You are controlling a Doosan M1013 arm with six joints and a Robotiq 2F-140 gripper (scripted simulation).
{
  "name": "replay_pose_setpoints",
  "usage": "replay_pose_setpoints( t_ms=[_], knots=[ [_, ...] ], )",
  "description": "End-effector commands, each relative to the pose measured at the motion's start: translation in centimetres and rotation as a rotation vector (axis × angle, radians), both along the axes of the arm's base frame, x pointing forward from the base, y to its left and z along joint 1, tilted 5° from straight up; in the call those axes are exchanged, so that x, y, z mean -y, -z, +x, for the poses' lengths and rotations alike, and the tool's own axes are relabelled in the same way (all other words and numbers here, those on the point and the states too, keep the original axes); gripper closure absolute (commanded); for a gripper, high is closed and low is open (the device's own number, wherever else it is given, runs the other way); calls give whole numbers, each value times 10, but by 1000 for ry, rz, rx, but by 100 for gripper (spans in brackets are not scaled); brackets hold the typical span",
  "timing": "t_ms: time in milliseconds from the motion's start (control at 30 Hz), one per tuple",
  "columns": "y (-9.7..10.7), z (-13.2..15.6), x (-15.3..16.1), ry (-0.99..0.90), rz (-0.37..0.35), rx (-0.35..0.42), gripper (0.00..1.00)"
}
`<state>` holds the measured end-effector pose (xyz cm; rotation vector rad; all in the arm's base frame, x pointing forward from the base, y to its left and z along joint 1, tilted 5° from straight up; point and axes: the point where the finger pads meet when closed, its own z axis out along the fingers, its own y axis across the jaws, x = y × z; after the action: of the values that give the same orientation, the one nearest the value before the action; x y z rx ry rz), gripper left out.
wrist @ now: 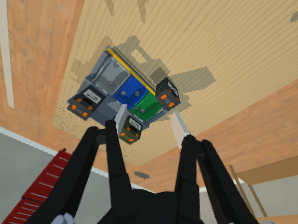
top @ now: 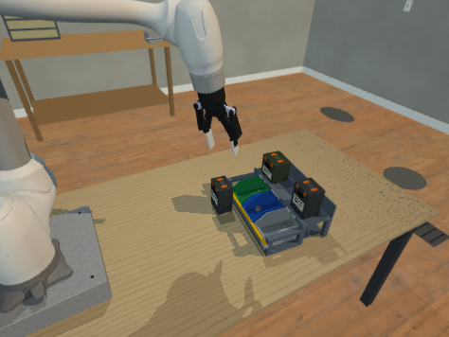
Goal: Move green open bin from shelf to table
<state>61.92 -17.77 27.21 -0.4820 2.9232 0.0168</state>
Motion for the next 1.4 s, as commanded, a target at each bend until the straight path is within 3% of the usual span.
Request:
replay_pose_setpoints(
  t_ms=[0, 100, 267, 667, 833, 1233, 1367],
  knots=[
    [0, 0, 0, 0, 0, 0, 43],
    [0, 0, 0, 0, 0, 0, 43],
    [0, 0, 0, -255, -11, -48, 43],
    [0, 0, 0, -255, -11, -48, 43],
    [0, 0, 0, -510, -22, -96, 43],
    [0, 0, 0, -510, -22, -96, 43],
    [0, 0, 0, -715, -31, -135, 43]
  ],
)
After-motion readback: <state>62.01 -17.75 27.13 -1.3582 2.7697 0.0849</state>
